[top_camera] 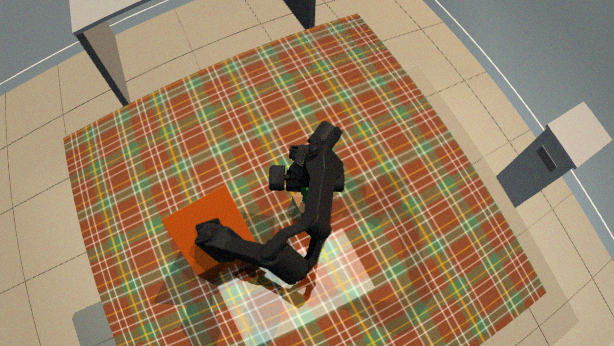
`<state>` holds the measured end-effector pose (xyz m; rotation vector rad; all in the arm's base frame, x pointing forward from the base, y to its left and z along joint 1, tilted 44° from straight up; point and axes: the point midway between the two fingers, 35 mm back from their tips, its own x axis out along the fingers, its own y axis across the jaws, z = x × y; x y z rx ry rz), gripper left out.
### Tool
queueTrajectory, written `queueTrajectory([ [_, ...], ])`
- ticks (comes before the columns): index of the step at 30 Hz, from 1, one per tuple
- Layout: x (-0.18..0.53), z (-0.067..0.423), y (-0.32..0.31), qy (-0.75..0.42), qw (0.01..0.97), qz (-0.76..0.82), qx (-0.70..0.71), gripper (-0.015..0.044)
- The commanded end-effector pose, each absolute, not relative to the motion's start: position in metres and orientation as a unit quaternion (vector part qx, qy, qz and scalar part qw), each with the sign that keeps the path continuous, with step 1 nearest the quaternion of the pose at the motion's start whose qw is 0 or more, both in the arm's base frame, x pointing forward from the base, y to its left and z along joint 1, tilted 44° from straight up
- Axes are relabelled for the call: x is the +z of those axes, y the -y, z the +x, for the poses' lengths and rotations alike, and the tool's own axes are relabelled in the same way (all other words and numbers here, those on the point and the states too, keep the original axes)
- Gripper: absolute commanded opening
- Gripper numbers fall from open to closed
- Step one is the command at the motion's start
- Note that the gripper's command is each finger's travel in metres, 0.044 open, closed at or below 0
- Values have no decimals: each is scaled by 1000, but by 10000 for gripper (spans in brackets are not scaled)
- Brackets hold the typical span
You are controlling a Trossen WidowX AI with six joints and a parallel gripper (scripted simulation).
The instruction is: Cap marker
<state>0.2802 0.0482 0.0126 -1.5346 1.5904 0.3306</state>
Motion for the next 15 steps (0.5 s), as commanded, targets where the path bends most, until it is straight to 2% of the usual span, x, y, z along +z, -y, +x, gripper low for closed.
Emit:
queueTrajectory([
  [1, 9, 281, -46, -639, 438, -618, 134, 0],
  [15, -8, 285, -31, -639, 439, -618, 134, 0],
])
